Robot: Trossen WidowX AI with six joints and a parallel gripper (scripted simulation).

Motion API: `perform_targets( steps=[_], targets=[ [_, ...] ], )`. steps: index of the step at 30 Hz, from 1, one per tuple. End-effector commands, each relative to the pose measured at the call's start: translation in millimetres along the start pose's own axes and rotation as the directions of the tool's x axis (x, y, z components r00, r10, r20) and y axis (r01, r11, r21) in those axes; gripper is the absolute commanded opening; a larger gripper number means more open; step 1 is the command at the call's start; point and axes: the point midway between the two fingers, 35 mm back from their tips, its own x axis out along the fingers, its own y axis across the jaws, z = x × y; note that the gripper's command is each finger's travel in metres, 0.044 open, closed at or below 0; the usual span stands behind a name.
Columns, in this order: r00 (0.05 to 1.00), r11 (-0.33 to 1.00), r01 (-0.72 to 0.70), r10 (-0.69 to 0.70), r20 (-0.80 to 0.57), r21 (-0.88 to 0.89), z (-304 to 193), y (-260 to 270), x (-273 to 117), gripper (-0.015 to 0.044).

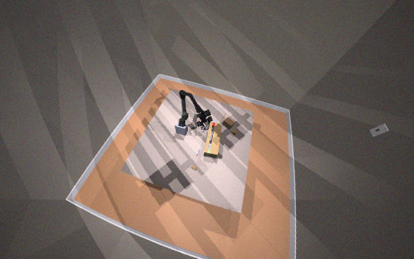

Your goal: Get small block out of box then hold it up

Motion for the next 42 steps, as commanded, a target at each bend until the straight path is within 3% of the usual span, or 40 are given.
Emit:
perform_targets(
  steps=[1,4,6,24,42],
  targets=[
    [1.0,0.616,-0.003,-0.006,-0.009,-0.787,4,8,10,0.0285],
    [1.0,0.464,-0.004,-0.01,-0.01,-0.886,5,9,11,0.0285],
    [1.0,0.434,-0.004,-0.01,-0.01,-0.901,5,9,11,0.0285],
    [1.0,0.434,-0.004,-0.01,-0.01,-0.901,5,9,12,0.0285],
    [1.0,0.433,-0.007,-0.007,-0.011,-0.901,7,16,40,0.0285]
  ],
)
